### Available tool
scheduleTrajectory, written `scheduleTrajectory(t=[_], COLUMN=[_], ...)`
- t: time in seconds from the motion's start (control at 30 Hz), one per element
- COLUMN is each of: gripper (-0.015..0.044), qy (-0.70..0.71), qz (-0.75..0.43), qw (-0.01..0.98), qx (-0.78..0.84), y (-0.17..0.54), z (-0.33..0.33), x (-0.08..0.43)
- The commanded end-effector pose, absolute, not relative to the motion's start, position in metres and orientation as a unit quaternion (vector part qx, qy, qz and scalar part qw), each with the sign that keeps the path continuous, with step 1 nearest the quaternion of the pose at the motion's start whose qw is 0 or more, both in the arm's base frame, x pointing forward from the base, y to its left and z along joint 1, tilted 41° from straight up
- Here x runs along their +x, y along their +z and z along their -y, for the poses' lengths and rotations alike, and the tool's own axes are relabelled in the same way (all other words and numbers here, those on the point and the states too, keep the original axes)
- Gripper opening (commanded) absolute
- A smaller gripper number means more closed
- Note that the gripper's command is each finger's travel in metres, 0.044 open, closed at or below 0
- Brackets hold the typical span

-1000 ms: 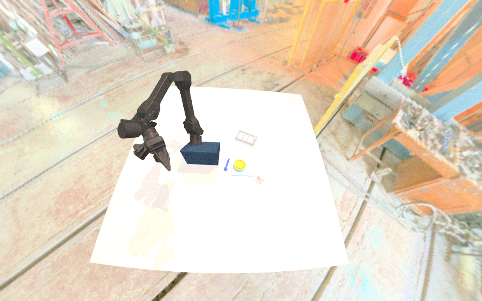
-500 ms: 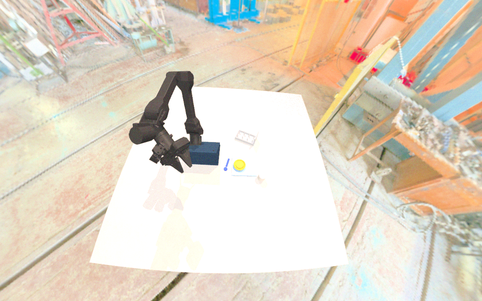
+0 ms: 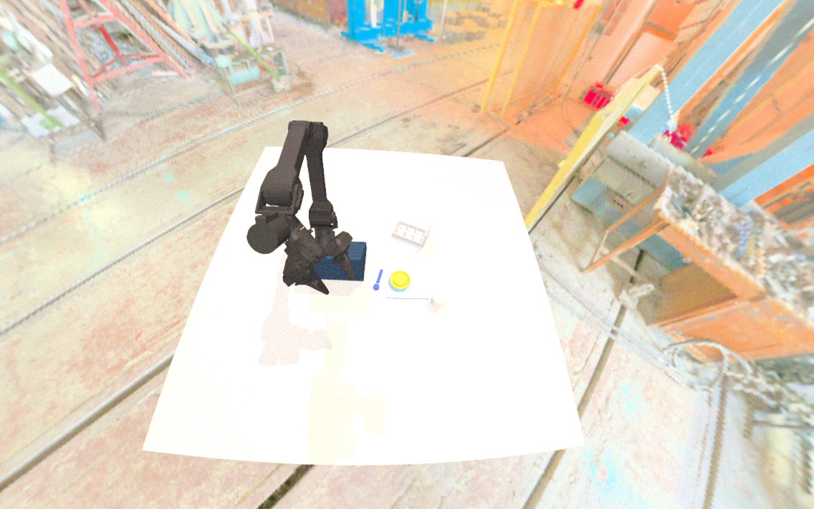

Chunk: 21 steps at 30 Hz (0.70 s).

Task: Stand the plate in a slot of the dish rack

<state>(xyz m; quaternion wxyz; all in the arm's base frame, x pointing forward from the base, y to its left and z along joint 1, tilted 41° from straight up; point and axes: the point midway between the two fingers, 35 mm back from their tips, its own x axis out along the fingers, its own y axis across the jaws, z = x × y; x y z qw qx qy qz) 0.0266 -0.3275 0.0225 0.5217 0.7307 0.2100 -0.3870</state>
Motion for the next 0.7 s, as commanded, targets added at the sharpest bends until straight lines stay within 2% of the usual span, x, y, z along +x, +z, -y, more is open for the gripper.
scheduleTrajectory(t=[0.0, 0.67], gripper=[0.0400, 0.0400], qy=[-0.358, -0.207], qz=[-0.259, -0.438], qw=[0.546, 0.645], qx=[0.711, 0.591], y=[0.020, 0.026], z=[0.325, 0.302], x=[0.045, 0.125])
